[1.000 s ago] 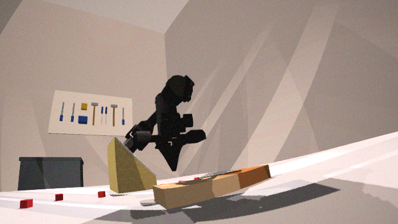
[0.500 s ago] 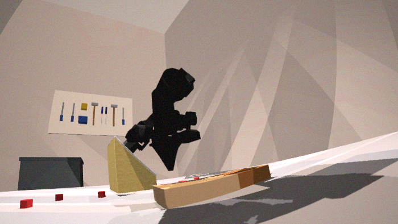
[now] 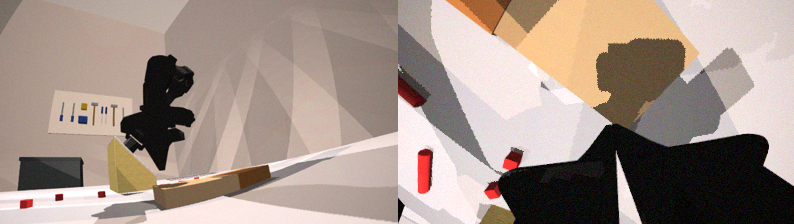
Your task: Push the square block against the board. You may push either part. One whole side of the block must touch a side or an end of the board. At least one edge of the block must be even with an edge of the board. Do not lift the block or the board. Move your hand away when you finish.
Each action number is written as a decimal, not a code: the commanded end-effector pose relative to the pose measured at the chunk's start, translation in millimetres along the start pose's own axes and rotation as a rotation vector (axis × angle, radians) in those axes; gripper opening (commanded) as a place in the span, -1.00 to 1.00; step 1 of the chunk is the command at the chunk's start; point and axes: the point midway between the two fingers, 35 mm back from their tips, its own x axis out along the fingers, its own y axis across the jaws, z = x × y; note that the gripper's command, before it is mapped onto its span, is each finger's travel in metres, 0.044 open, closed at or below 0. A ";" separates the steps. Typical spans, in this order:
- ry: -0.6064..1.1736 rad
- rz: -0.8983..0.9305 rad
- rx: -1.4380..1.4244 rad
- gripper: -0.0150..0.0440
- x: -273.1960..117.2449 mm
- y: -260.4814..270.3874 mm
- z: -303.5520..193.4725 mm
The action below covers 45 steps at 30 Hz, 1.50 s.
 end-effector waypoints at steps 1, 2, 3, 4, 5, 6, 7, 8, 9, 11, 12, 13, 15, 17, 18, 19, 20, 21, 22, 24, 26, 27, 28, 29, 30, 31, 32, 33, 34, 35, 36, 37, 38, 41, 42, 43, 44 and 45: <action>0.002 -0.006 -0.136 -0.49 -1.5 -14.5 0.5; 0.003 -0.006 -0.171 -0.49 -1.6 -17.5 0.2; 0.003 -0.006 -0.205 -0.49 -1.6 -20.6 -0.2; 0.003 -0.005 -0.239 -0.49 -1.5 -23.6 -0.6; 0.003 -0.005 -0.273 -0.49 -1.5 -26.7 -1.1; 0.004 -0.005 -0.307 -0.49 -1.5 -29.7 -1.6; 0.004 -0.004 -0.341 -0.49 -1.5 -32.7 -2.1; 0.004 -0.004 -0.375 -0.49 -1.4 -35.7 -2.7; 0.004 -0.004 -0.410 -0.49 -1.3 -38.8 -3.3; 0.004 -0.003 -0.478 -0.49 -1.2 -44.8 -4.7; 0.004 -0.002 -0.512 -0.49 -1.1 -47.8 -5.3; 0.004 -0.002 -0.547 -0.49 -1.0 -50.7 -6.0; 0.004 0.000 -0.615 -0.49 -0.7 -56.6 -7.6; 0.004 0.001 -0.684 -0.49 -0.4 -62.5 -9.2; 0.003 0.001 -0.712 -0.49 -0.2 -64.9 -9.9; 0.003 0.001 -0.729 -0.49 -0.2 -66.3 -10.4; 0.003 0.002 -0.735 -0.49 -0.1 -66.8 -10.5; 0.003 0.002 -0.735 -0.49 -0.1 -66.8 -10.5; 0.003 0.002 -0.735 -0.49 -0.1 -66.8 -10.5; 0.003 0.002 -0.735 -0.49 -0.1 -66.8 -10.5; 0.003 0.001 -0.735 -0.49 3.0 -67.0 -10.4; 0.003 0.001 -0.735 -0.49 12.4 -67.4 -10.1; 0.003 0.001 -0.735 -0.49 27.9 -67.5 -10.0; 0.002 0.002 -0.735 -0.49 43.2 -67.0 -10.2; 0.001 0.003 -0.735 -0.49 52.2 -66.3 -10.5; 0.001 0.003 -0.735 -0.49 55.2 -66.0 -10.6; 0.001 0.003 -0.735 -0.49 55.2 -66.0 -10.6; 0.001 0.003 -0.735 -0.49 55.2 -66.0 -10.6; 0.001 0.003 -0.735 -0.49 55.2 -66.0 -10.6; 0.001 0.003 -0.735 -0.49 55.2 -66.0 -10.6; 0.001 0.003 -0.735 -0.49 55.2 -65.9 -10.4; 0.001 0.003 -0.735 -0.49 55.2 -65.6 -10.1; 0.001 0.003 -0.735 -0.49 55.2 -65.2 -9.5; 0.001 0.003 -0.735 -0.49 55.2 -63.3 -6.9; 0.001 0.003 -0.735 -0.49 55.2 -62.5 -5.9; 0.001 0.003 -0.734 -0.49 55.2 -61.6 -4.8; 0.001 0.003 -0.734 -0.49 55.1 -60.8 -3.7; 0.001 0.003 -0.734 -0.49 55.1 -59.9 -2.7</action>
